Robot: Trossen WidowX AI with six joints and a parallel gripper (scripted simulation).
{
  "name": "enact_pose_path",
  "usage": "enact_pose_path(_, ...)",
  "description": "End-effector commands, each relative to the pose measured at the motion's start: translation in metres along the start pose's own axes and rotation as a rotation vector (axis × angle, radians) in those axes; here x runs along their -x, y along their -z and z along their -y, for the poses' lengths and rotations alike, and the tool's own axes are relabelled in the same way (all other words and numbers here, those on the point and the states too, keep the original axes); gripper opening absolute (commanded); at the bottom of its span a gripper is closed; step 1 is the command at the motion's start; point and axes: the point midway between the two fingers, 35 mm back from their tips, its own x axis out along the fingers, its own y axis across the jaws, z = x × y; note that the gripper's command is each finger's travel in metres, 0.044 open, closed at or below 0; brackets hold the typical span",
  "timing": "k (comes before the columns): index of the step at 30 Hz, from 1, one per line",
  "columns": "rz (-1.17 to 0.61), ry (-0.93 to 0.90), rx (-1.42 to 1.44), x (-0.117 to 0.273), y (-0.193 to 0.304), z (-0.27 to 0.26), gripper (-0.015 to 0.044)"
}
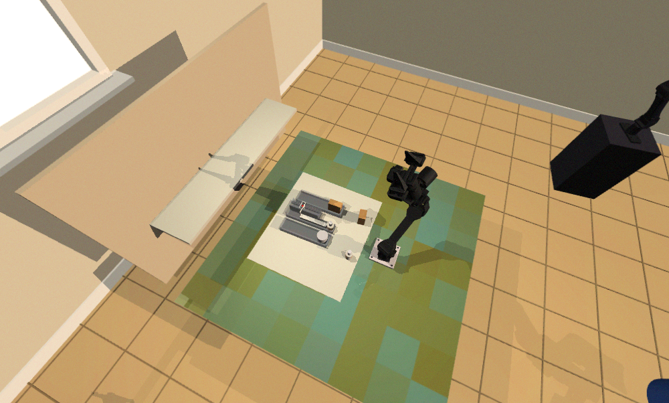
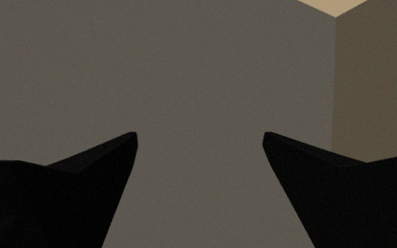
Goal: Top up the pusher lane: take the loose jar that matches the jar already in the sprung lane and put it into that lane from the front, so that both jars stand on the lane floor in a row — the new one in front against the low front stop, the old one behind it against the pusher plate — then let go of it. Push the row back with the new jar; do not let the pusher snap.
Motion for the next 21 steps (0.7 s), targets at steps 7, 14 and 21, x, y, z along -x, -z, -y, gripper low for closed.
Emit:
enact_pose_path(7,0.058,0.2,0.239,-0.001,-0.026,0.068,0.044)
enact_pose_path(14,0.13,0.544,0.58,0.022,-0.086,0.163,0.044)
enact_pose_path(21,0.17,0.952,0.877,0.078,-0.163,0.239,0.044)
